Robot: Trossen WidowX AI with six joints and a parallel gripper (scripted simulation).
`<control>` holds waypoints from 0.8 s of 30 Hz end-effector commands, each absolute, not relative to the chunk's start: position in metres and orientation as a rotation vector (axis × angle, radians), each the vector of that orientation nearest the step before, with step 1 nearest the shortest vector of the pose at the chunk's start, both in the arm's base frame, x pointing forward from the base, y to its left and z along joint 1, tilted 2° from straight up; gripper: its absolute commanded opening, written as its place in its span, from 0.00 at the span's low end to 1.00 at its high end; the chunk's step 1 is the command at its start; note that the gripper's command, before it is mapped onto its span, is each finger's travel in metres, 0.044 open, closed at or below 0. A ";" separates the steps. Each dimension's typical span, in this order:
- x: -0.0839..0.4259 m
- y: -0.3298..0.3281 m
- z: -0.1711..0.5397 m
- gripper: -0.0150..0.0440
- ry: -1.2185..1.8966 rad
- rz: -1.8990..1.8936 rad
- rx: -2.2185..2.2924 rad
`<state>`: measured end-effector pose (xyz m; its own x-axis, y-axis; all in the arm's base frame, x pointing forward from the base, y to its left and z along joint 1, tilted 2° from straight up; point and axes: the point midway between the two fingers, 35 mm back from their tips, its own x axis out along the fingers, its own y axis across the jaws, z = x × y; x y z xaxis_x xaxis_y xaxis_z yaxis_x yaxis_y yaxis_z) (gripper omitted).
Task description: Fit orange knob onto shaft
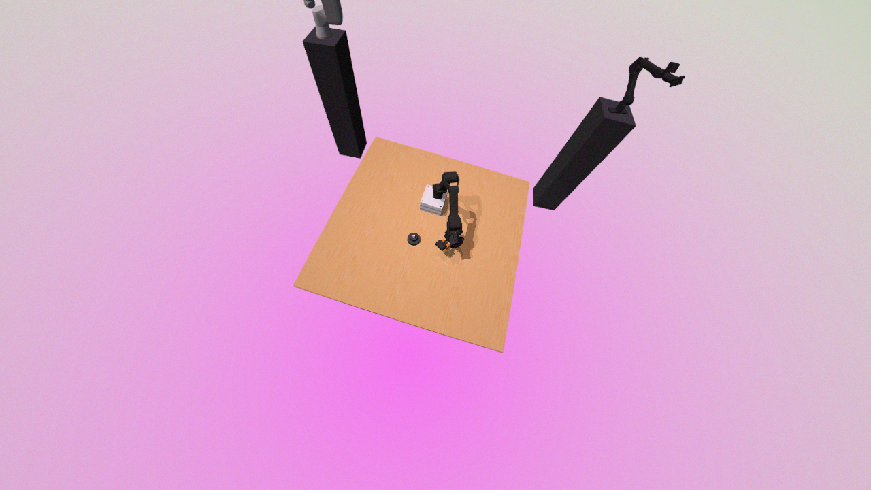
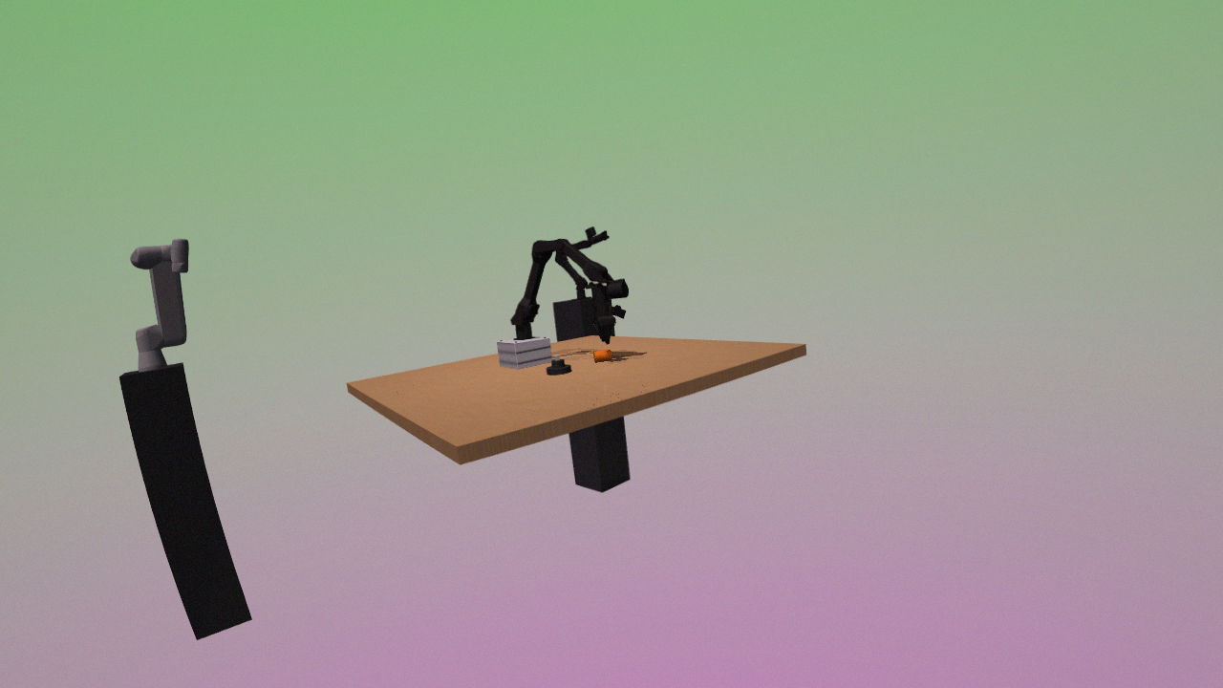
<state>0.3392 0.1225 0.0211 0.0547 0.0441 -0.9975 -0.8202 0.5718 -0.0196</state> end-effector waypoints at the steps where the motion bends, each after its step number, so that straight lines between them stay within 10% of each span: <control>1: 0.338 0.123 0.011 1.00 1.380 0.754 -0.730; 24: 0.340 0.124 -0.024 1.00 1.380 0.754 -0.730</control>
